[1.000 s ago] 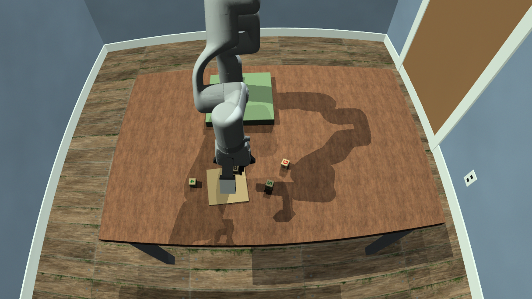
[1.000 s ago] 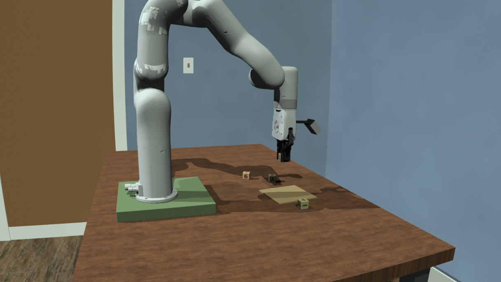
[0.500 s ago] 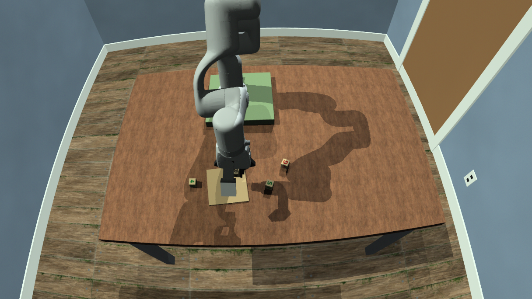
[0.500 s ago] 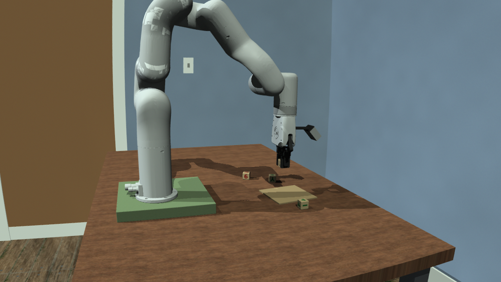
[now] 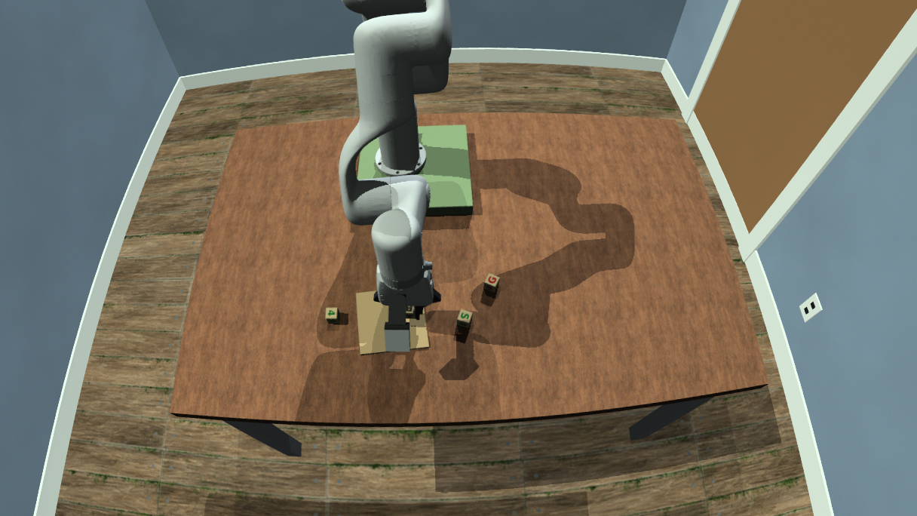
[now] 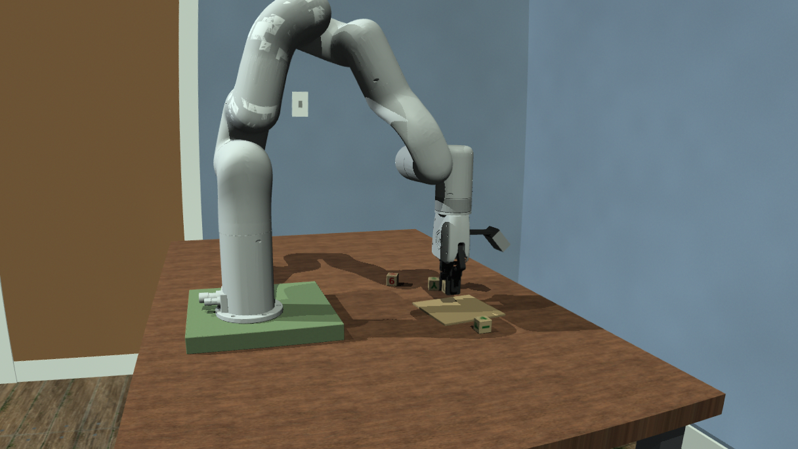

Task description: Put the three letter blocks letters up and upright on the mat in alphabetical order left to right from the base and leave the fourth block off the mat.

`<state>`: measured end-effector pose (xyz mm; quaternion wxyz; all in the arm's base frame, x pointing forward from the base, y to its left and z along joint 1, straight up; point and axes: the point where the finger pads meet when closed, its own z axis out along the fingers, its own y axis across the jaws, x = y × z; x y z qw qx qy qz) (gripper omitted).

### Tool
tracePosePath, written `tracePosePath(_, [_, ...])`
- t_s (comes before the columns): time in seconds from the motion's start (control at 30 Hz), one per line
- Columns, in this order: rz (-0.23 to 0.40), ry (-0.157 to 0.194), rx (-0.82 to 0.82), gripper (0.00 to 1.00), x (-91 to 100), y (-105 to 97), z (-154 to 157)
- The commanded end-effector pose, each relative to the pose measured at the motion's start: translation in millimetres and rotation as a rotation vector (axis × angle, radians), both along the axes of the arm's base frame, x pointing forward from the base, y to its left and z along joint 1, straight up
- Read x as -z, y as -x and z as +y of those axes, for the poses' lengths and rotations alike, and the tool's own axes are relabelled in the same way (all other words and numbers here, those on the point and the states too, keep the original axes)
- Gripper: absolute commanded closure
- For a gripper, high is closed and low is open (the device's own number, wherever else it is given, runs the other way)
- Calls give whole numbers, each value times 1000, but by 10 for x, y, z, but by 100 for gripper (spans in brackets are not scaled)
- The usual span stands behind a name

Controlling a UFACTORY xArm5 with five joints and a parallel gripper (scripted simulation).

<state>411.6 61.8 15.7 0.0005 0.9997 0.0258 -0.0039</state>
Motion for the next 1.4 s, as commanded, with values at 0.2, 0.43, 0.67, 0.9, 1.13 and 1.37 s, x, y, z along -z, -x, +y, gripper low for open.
tracePosePath(0.2, [-5,-1,0,79,153,-29,4])
tracePosePath(0.43, [-5,-1,0,79,158,-29,4])
tracePosePath(0.67, [-5,-1,0,79,158,-29,4])
tracePosePath(0.9, [-5,-1,0,79,158,-29,4])
tracePosePath(1.13, [-5,-1,0,79,158,-29,4])
tracePosePath(1.37, [-5,-1,0,79,158,-29,4])
